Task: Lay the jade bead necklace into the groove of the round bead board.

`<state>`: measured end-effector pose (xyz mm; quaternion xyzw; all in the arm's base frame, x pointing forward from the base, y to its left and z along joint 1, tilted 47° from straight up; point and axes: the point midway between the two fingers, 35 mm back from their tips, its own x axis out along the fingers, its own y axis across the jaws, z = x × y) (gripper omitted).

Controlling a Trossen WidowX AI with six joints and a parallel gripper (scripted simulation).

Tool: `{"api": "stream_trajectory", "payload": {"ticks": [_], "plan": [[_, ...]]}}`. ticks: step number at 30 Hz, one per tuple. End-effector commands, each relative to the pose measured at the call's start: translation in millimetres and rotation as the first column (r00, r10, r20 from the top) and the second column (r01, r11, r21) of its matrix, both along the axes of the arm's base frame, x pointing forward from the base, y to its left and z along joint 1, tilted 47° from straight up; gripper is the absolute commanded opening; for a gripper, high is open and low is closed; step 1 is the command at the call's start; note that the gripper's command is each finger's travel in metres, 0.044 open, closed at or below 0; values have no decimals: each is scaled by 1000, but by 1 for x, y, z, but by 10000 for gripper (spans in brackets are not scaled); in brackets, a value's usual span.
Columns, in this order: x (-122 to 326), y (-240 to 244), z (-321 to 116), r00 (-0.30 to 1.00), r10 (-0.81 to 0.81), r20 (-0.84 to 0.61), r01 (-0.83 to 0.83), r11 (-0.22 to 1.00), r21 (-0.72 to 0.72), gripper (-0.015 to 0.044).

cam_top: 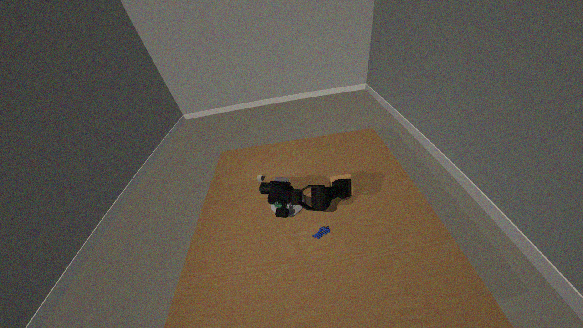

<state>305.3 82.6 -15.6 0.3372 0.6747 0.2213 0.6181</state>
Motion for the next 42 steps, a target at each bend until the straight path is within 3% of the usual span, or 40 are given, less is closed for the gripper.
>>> {"api": "stream_trajectory", "payload": {"ticks": [1, 8, 11, 24, 42], "plan": [[0, 0, 1, 1000, 2, 5, -2, 1000, 2, 440], [0, 0, 1, 1000, 2, 5, -2, 1000, 2, 440], [10, -6, -1, 1000, -13, -11, 13, 1000, 0, 380], [82, -70, -27, 978, -147, -146, 146, 989, -15, 380], [86, -62, -37, 978, -152, -143, 151, 988, -17, 380]]}}
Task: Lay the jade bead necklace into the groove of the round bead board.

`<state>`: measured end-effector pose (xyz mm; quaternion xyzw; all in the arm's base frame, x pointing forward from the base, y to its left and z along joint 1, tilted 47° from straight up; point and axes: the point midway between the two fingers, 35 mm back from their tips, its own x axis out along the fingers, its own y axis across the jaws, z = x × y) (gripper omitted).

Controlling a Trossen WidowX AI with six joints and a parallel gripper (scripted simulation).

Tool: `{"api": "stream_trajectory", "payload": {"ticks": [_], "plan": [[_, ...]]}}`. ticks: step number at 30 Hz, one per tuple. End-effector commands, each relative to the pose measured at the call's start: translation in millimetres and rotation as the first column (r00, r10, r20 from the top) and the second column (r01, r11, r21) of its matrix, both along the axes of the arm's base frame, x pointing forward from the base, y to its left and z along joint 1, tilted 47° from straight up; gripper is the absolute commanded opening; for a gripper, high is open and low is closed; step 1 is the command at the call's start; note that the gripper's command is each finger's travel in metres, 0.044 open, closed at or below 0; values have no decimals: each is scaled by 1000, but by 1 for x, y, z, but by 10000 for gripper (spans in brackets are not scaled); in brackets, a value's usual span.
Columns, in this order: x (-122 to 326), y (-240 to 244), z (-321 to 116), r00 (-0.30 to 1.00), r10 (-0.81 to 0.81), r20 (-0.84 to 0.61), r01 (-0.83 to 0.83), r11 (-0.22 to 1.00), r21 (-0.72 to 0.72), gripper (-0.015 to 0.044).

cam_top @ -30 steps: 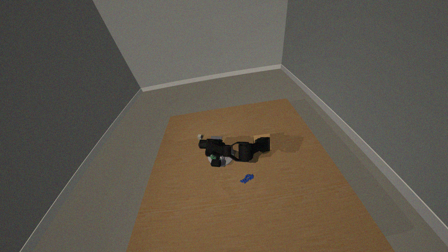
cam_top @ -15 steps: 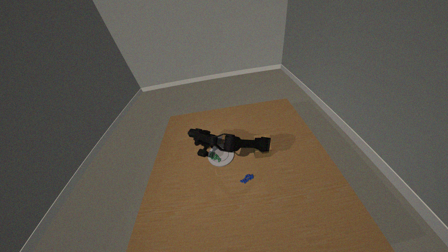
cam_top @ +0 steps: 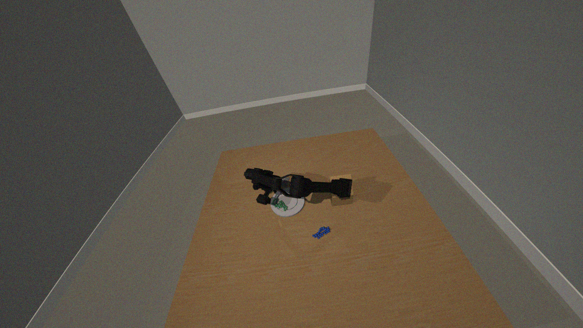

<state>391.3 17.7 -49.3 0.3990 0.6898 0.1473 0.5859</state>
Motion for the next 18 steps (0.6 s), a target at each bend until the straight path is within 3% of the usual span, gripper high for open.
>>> {"api": "stream_trajectory", "payload": {"ticks": [1, 18], "plan": [[0, 4, -4, 1000, -3, -5, 3, 1000, 2, 380], [-2, 21, -22, 1000, -4, -16, 5, 1000, 7, 380]]}}
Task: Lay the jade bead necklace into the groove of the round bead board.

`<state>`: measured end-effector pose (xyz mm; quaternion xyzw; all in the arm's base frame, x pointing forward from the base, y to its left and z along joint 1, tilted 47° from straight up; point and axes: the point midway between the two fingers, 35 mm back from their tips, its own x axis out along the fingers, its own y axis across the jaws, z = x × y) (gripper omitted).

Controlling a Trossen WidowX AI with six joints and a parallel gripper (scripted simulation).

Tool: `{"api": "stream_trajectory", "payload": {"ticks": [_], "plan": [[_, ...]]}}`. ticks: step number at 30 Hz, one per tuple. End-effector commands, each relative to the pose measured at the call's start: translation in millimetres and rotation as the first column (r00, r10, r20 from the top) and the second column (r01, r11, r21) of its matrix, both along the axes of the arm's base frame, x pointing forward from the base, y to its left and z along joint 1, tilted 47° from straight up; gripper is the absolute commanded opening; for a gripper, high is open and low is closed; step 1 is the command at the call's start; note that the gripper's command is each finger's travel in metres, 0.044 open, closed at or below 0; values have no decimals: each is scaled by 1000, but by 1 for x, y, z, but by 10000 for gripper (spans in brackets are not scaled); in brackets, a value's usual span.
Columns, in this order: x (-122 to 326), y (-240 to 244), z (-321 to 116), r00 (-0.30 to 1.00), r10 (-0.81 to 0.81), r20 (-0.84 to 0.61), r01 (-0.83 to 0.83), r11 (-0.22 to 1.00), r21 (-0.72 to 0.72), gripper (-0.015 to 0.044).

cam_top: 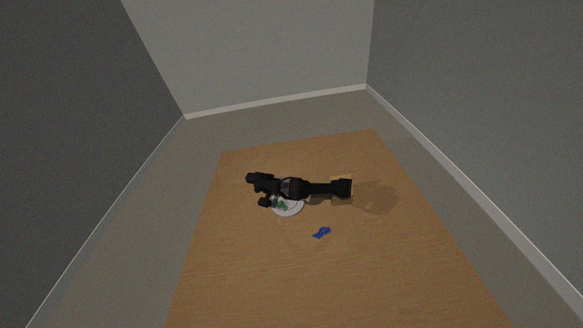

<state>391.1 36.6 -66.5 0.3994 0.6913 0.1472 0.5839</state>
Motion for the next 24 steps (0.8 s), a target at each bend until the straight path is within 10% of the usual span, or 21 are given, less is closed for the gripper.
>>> {"api": "stream_trajectory", "payload": {"ticks": [1, 15, 24], "plan": [[-2, 2, -5, 1000, -6, -11, 6, 1000, 5, 380], [-1, 2, -2, 1000, 0, -4, 0, 1000, 1, 65], [-1, 2, -2, 1000, 0, -4, 0, 1000, 1, 5]]}}
